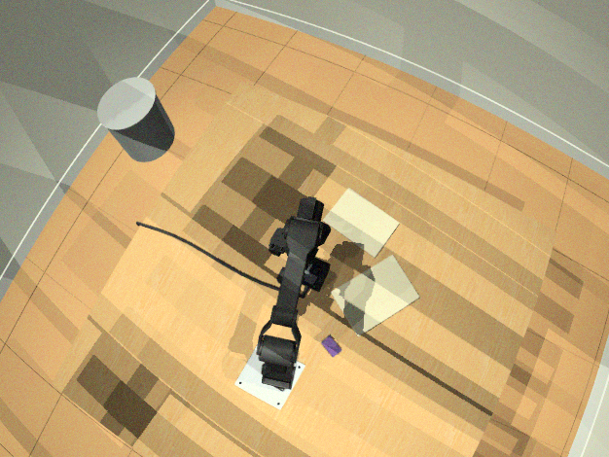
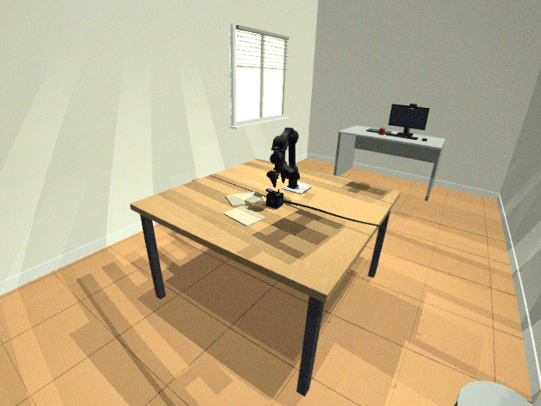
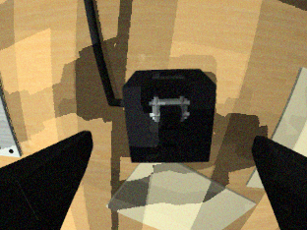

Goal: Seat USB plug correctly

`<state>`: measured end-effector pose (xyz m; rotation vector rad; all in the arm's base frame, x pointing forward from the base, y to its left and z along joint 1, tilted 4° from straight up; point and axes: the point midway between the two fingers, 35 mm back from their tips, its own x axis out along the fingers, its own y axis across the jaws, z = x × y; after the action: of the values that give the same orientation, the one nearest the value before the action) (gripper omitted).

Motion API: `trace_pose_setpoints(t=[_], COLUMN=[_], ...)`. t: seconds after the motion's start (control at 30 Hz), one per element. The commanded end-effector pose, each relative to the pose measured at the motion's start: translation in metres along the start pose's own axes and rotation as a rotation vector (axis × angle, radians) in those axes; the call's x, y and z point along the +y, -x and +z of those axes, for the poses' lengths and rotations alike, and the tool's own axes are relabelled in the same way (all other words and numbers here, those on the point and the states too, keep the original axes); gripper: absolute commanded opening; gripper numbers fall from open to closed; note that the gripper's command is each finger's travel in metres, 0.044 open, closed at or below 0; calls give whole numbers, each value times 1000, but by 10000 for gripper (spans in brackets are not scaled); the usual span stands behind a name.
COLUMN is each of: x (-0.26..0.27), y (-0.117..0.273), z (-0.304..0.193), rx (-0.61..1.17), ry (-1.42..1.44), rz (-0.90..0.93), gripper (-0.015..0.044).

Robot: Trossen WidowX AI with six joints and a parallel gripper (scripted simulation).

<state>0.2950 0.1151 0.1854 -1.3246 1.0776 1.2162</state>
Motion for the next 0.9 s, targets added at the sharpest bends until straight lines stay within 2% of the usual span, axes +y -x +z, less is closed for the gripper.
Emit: trace_pose_setpoints(t=[0.0, 0.87], x=[0, 0], y=[-3, -28], z=[-1, -1], rx=[6, 6], ry=[7, 7], rz=[0, 0], gripper=[440, 440])
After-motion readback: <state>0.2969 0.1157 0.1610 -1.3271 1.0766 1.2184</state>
